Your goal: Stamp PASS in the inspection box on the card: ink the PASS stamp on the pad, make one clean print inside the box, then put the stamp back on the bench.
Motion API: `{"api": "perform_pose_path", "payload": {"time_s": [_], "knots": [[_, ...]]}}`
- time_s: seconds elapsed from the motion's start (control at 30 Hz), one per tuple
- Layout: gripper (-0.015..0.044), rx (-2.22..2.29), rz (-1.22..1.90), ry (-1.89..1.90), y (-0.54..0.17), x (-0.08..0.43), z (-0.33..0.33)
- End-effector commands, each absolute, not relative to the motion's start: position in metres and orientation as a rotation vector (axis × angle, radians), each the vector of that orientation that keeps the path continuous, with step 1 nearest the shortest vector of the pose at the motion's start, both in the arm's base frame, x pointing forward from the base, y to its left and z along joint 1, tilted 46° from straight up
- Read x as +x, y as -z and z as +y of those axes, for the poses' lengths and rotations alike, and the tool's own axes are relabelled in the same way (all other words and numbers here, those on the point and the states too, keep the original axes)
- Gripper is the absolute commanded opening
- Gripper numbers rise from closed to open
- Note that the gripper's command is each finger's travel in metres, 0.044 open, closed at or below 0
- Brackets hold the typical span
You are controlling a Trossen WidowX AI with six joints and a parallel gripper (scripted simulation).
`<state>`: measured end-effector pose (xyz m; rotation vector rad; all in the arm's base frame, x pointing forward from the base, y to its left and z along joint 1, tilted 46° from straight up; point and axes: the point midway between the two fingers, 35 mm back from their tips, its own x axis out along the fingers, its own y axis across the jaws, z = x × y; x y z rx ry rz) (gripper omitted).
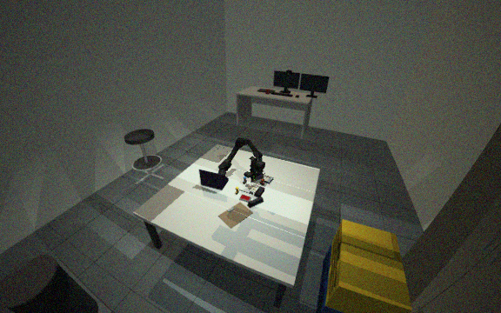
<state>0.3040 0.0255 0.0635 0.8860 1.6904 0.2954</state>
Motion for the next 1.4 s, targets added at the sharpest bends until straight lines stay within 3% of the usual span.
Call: {"api": "perform_pose_path", "payload": {"time_s": [0.0, 0.77, 1.37], "knots": [[0.0000, 0.887, 1.693, -0.294, -0.073, 0.295, 0.033], [0.0000, 0.887, 1.696, -0.300, -0.119, 0.216, 0.073], [0.0000, 0.884, 1.695, -0.296, -0.103, 0.214, 0.090]]}}
